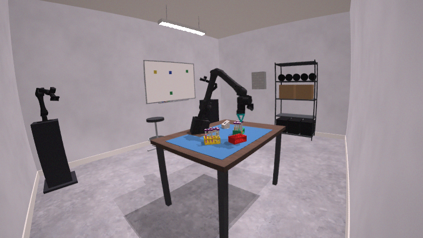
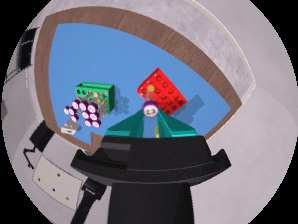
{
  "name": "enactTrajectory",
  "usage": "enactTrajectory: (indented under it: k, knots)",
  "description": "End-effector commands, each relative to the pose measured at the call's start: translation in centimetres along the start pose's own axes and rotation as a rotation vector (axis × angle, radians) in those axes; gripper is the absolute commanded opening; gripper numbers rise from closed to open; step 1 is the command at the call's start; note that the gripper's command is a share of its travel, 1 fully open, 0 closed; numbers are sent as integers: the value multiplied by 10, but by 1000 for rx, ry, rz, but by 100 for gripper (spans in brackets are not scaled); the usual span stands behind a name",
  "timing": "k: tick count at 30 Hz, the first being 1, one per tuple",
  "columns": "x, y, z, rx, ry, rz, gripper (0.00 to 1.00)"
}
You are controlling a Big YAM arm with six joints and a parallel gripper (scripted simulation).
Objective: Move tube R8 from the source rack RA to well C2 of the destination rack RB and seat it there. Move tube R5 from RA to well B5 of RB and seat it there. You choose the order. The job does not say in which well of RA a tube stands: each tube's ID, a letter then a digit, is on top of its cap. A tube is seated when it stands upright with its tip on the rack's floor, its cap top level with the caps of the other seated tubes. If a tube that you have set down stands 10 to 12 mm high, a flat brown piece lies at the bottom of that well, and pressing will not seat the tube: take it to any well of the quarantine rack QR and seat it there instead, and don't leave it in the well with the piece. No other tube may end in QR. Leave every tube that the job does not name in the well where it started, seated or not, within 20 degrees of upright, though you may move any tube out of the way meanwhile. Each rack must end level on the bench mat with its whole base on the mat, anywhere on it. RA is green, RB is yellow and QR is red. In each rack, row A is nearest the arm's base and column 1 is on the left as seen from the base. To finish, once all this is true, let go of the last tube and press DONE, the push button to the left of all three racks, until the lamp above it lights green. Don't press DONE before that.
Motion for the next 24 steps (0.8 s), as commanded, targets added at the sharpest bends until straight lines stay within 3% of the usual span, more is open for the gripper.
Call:
enactTrajectory:
  k: [1,24]
  knots:
    - [-2,-1,-9,-5,-13,7,0]
    - [-9,-3,-5,-11,-4,4,0]
Point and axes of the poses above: the point where the finger pads meet when closed, its own x axis back along the fingers, its own y axis across the jaws, z = x × y, the point moved 5 cm from there along x, back along the fingers, and after that the axes turned 15 degrees about -x, right-handed, at the moved point
